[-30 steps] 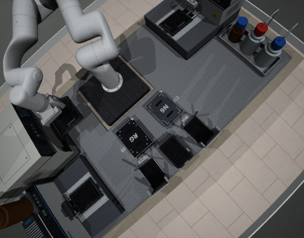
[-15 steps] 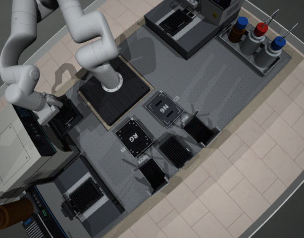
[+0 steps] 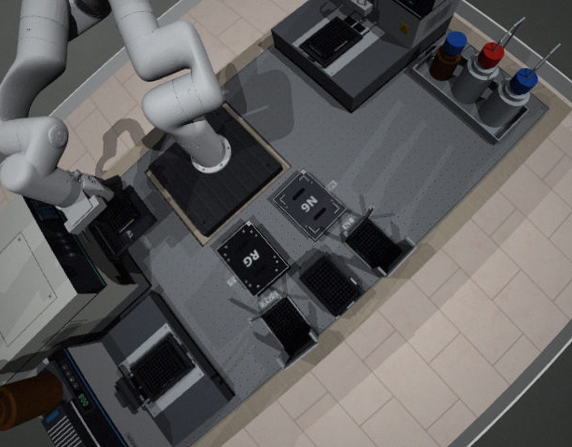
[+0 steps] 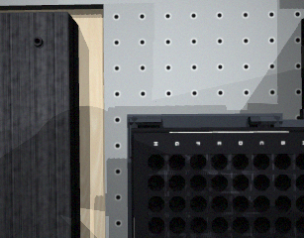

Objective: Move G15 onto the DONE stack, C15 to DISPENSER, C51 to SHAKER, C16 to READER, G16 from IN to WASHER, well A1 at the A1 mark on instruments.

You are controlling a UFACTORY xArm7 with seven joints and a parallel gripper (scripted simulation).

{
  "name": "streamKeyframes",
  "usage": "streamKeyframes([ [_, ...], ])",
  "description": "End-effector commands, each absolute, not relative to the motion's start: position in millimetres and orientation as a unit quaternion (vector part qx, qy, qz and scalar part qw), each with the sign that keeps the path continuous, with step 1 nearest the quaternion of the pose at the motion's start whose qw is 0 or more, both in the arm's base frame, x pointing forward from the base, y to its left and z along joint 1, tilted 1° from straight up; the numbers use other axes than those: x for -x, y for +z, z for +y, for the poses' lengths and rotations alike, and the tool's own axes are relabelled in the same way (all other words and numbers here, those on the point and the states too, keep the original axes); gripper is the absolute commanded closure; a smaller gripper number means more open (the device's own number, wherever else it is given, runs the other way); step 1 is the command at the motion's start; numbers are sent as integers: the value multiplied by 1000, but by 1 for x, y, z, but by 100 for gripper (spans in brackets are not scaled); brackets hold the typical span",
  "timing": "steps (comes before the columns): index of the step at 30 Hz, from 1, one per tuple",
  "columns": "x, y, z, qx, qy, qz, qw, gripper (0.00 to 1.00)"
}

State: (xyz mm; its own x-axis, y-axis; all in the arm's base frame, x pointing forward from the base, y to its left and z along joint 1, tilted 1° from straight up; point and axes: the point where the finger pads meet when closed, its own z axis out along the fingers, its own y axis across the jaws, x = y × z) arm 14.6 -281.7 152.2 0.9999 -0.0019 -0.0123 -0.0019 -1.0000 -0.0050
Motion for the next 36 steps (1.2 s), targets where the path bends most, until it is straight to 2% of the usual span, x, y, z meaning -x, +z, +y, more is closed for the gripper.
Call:
streamKeyframes([
  [1,-15,158,-283,1000,6,1,1,100],
  [36,-15,198,-283,1000,6,1,1,100],
])
